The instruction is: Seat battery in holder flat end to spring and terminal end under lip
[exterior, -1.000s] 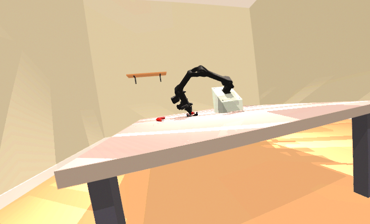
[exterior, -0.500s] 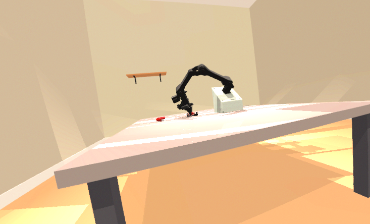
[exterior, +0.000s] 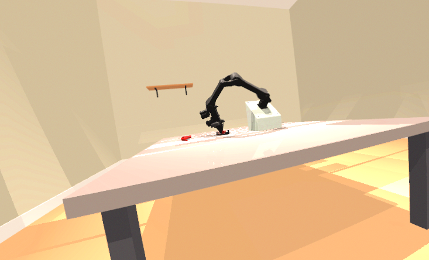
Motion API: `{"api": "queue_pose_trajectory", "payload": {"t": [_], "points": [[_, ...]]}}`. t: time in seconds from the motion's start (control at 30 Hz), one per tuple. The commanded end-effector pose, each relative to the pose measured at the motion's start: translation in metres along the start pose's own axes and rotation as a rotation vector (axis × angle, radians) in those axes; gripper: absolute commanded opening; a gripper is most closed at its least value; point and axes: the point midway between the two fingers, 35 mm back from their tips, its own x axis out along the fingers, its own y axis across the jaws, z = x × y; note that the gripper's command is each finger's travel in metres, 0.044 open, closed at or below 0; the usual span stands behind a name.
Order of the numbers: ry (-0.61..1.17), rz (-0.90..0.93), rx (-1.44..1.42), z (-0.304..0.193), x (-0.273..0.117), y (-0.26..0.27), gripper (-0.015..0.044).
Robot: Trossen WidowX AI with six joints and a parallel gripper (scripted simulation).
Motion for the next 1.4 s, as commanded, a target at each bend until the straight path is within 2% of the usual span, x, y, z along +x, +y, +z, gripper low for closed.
{"api": "queue_pose_trajectory", "payload": {"t": [0.0, 1.37], "points": [[-0.022, -0.006, -0.005, 0.002, 0.0, 0.0, 0.0067], [-0.057, -0.003, 0.006, -0.018, 0.003, 0.002, 0.0067]]}}
